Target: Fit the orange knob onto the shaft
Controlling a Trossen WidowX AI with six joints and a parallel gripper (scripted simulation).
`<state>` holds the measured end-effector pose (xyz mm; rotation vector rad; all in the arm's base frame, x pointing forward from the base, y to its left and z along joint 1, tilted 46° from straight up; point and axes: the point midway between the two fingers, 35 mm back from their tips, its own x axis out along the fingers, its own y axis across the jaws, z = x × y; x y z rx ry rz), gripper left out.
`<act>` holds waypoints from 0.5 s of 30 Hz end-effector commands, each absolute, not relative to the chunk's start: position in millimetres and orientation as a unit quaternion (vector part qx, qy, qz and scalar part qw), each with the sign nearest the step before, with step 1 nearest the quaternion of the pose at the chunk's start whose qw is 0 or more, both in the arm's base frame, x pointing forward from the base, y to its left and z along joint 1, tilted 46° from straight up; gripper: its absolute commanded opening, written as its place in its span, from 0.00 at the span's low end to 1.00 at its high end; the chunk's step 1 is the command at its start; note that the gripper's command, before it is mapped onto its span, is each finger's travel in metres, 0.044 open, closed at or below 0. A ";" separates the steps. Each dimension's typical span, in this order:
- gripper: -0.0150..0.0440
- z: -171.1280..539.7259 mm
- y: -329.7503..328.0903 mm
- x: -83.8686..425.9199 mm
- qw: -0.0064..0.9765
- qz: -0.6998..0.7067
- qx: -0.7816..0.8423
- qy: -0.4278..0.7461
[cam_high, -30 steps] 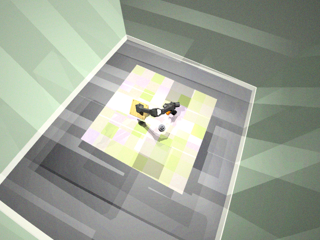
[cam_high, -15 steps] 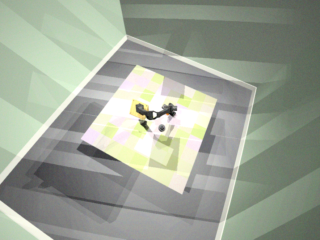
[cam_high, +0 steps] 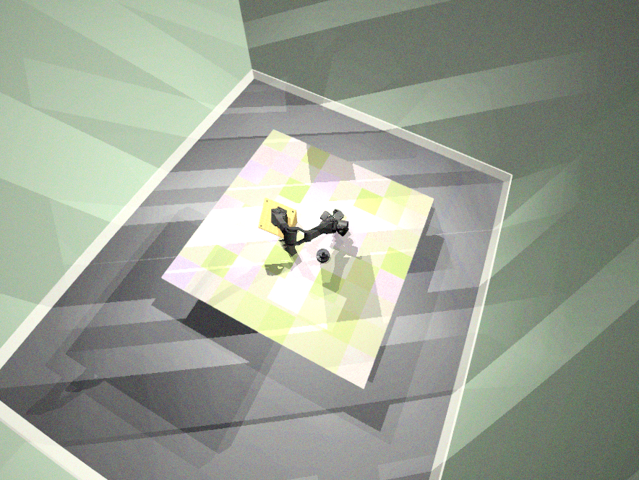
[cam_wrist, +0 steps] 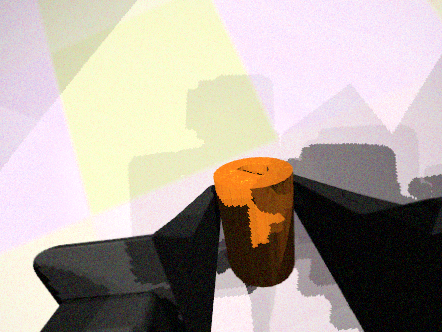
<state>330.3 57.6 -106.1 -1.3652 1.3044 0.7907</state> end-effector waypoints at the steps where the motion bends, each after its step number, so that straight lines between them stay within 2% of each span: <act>1: 0.56 -101.9 55.2 328.3 0.539 0.352 -0.558 0.523; 15: 0.56 -91.2 44.9 324.0 0.596 0.416 -0.513 0.457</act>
